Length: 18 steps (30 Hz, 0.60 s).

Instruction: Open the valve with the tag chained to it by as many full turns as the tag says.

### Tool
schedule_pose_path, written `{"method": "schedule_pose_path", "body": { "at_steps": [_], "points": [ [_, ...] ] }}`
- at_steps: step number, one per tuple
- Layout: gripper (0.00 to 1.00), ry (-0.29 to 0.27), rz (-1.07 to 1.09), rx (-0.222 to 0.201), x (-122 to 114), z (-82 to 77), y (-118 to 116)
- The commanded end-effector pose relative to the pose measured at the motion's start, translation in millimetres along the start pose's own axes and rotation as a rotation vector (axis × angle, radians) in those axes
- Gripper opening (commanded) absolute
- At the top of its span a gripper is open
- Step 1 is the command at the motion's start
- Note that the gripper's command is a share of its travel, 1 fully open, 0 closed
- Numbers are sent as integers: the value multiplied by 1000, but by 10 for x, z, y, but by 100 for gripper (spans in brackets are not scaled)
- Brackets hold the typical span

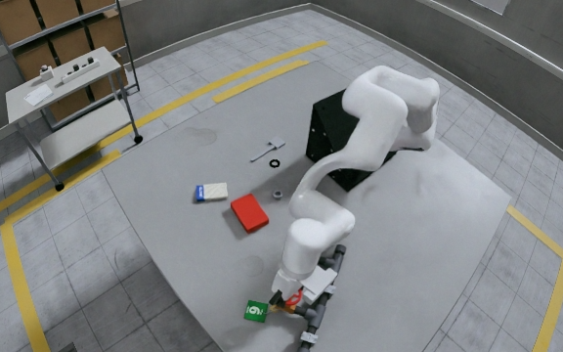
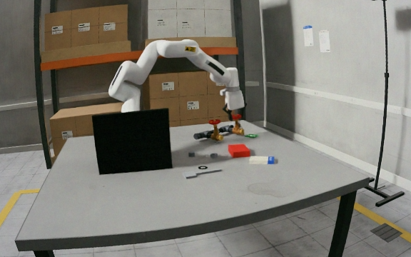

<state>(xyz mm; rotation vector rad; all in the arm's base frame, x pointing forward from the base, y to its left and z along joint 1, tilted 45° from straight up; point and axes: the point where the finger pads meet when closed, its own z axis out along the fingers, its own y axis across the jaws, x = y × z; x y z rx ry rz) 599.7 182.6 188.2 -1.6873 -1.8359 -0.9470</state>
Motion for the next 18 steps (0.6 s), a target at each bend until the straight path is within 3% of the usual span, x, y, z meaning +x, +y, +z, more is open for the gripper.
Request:
{"method": "schedule_pose_path", "body": {
  "at_steps": [1, 18],
  "points": [
    [0, 0, 0, -4, 1, -15, 14],
    [0, 0, -34, -4, 1, -15, 14]
  ]
}}
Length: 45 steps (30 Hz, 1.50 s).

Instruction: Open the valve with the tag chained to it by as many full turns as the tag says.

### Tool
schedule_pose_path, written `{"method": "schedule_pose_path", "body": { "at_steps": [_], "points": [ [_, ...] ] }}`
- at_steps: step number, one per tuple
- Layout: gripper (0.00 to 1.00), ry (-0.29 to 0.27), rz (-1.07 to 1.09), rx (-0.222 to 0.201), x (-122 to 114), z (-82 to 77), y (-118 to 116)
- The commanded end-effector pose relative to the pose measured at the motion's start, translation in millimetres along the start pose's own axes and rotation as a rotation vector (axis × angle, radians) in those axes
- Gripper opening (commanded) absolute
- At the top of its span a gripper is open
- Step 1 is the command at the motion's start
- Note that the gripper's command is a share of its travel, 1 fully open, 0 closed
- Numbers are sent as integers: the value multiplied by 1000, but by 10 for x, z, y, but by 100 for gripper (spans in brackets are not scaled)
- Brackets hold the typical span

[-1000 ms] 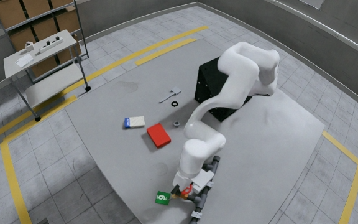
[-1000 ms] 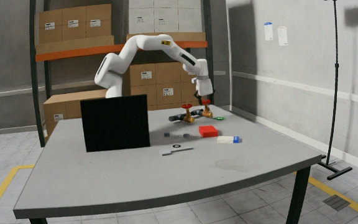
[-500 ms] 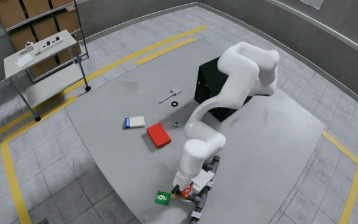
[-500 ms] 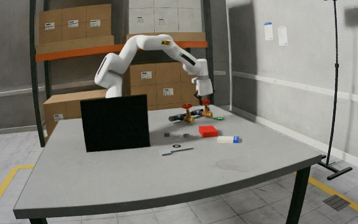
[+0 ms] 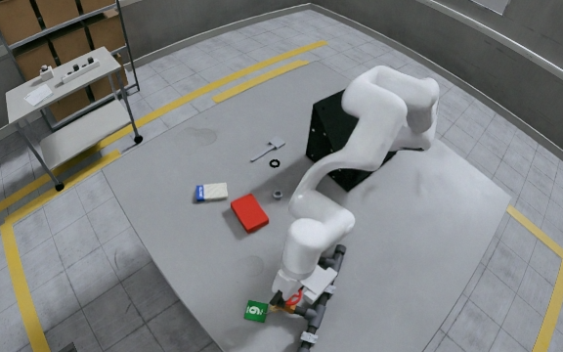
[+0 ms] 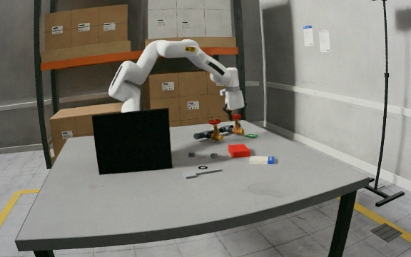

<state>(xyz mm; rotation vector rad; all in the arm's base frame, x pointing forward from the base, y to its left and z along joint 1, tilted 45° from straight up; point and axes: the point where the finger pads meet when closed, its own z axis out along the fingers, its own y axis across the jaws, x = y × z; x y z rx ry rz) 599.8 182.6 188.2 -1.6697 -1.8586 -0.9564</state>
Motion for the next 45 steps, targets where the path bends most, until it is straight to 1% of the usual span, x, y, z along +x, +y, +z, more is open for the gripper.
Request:
{"method": "schedule_pose_path", "body": {
  "at_steps": [1, 9, 16, 18, 24, 33, 35, 38, 45],
  "points": [
    [0, -1, -12, -4, 0, -15, 14],
    [0, -1, -172, -4, 0, -15, 14],
    [0, -1, -446, -3, 0, -15, 14],
    [0, -1, -446, -3, 0, -15, 14],
    [0, -2, -770, -3, 0, -15, 14],
    [0, -4, -1333, -3, 0, -14, 14],
    [0, -4, -1333, -3, 0, -14, 14],
    [0, -3, -1561, -2, 0, -14, 14],
    [0, -7, -1984, -1, 0, -14, 14]
  ]
}}
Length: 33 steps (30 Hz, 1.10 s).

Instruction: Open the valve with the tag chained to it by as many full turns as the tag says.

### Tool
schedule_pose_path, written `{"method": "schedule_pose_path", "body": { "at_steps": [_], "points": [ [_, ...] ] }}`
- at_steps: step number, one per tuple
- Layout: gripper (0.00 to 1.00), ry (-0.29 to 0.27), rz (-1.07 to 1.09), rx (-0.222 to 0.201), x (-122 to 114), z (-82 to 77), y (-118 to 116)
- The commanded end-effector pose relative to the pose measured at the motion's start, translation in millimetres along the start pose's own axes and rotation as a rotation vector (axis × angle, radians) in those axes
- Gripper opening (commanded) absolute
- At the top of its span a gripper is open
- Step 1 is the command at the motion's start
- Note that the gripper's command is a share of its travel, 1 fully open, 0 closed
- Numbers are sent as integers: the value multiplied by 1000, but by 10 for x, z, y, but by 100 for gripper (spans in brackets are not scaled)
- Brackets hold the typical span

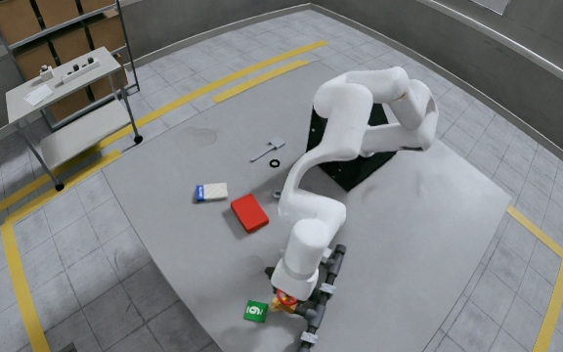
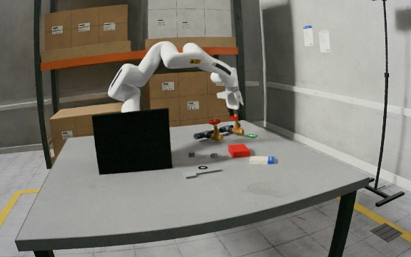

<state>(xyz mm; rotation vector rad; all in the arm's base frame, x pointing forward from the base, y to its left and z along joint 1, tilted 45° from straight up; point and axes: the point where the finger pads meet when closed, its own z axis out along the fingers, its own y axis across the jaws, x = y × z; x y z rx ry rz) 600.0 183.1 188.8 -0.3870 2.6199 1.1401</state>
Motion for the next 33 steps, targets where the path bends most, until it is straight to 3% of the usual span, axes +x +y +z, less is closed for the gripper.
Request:
{"method": "schedule_pose_path", "body": {
  "at_steps": [1, 5, 7, 18, 33],
  "points": [
    [0, 5, -279, -15, -9, -14, -9],
    [0, 3, -520, -16, -9, -14, -9],
    [0, 3, -520, -16, -9, -14, -9],
    [0, 0, -1012, -20, -9, -13, -9],
    [0, -2, -1177, -20, -9, -13, -10]
  ]
}}
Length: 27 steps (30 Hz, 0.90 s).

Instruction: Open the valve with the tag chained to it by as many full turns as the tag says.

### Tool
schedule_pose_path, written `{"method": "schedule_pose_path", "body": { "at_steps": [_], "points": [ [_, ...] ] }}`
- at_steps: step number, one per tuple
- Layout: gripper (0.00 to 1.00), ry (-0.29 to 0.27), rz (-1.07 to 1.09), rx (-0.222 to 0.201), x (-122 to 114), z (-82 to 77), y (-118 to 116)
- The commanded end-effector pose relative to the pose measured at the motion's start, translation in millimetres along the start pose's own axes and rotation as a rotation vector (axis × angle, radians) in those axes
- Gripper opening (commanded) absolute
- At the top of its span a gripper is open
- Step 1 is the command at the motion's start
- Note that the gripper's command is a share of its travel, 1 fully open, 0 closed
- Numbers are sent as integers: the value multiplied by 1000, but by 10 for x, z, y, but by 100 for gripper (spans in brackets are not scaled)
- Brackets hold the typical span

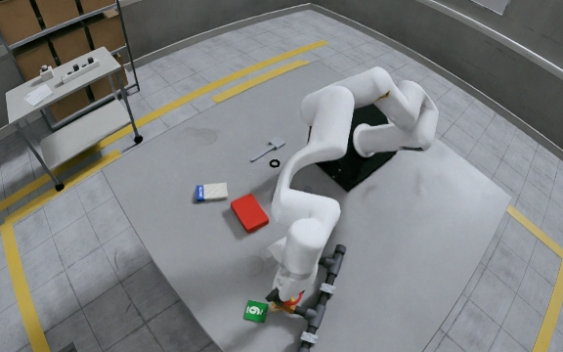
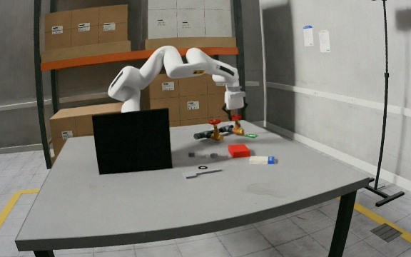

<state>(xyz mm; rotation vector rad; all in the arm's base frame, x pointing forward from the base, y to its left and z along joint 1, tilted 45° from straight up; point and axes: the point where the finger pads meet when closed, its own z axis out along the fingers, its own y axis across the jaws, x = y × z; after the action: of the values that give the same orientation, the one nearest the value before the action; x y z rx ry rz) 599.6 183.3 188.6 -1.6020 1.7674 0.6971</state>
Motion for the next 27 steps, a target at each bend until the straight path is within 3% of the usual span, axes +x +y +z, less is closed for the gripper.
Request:
{"method": "schedule_pose_path", "body": {
  "at_steps": [1, 3, 4, 27],
  "points": [
    [0, 0, -7, 4, 4, -16, -15],
    [0, 0, -8, 4, 4, -16, -15],
    [100, 0, -8, 4, 4, -16, -15],
    [100, 0, -8, 4, 4, -16, -15]
  ]
}}
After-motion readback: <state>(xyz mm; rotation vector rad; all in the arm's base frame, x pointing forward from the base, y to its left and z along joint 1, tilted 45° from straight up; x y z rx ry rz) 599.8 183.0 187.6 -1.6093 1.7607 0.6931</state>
